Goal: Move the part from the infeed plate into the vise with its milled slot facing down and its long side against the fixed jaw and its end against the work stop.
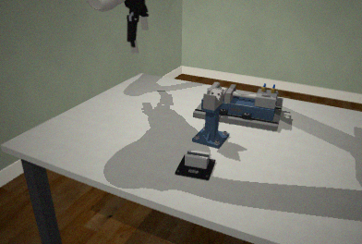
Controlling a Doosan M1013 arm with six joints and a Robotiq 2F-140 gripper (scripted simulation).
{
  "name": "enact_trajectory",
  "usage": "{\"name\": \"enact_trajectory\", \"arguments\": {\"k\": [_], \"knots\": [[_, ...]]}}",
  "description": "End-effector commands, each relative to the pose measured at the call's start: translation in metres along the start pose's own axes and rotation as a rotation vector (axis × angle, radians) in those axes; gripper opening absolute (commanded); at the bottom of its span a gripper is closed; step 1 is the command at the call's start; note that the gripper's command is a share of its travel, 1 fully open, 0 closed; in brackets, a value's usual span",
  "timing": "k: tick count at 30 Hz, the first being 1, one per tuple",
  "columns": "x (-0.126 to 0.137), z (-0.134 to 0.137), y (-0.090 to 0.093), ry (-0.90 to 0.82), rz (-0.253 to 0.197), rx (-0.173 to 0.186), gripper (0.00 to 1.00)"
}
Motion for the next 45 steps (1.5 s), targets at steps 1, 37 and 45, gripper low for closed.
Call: {"name": "enact_trajectory", "arguments": {"k": [1, 37, 45], "knots": [[0.021, -0.044, -0.040, -0.163, 0.011, -0.060, 1.00], [0.340, -0.312, -0.254, -1.383, 0.202, -0.460, 1.00], [0.366, -0.323, -0.263, -1.455, 0.225, -0.482, 1.00]]}}
Point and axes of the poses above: the point where the finger pads meet when closed, its own y axis out along the fingers, its own z axis across the jaws, x = y × z, the point moved 10 cm from there along -y, back along the fingers, and after that the axes turned 10 degrees about y, right-handed, at the moved point
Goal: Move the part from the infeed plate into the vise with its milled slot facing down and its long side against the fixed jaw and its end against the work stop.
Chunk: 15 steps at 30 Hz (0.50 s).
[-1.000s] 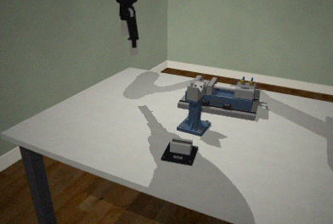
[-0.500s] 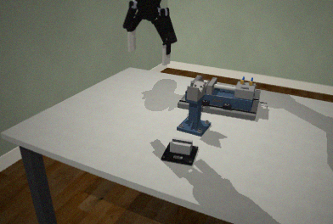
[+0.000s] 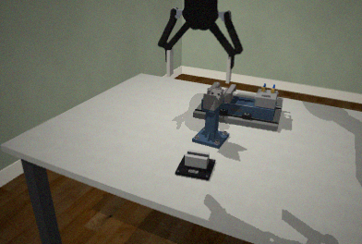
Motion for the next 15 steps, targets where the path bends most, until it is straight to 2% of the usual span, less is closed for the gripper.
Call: {"name": "enact_trajectory", "arguments": {"k": [1, 4, 5, 15], "knots": [[-0.0046, -0.0093, -0.0016, -0.031, 0.012, -0.001, 1.00], [-0.0046, -0.0093, -0.0016, -0.031, 0.012, -0.001, 1.00], [-0.0046, -0.0093, -0.0016, -0.031, 0.012, -0.001, 0.51], [-0.0046, -0.0093, -0.0016, -0.031, 0.012, -0.001, 0.51]]}}
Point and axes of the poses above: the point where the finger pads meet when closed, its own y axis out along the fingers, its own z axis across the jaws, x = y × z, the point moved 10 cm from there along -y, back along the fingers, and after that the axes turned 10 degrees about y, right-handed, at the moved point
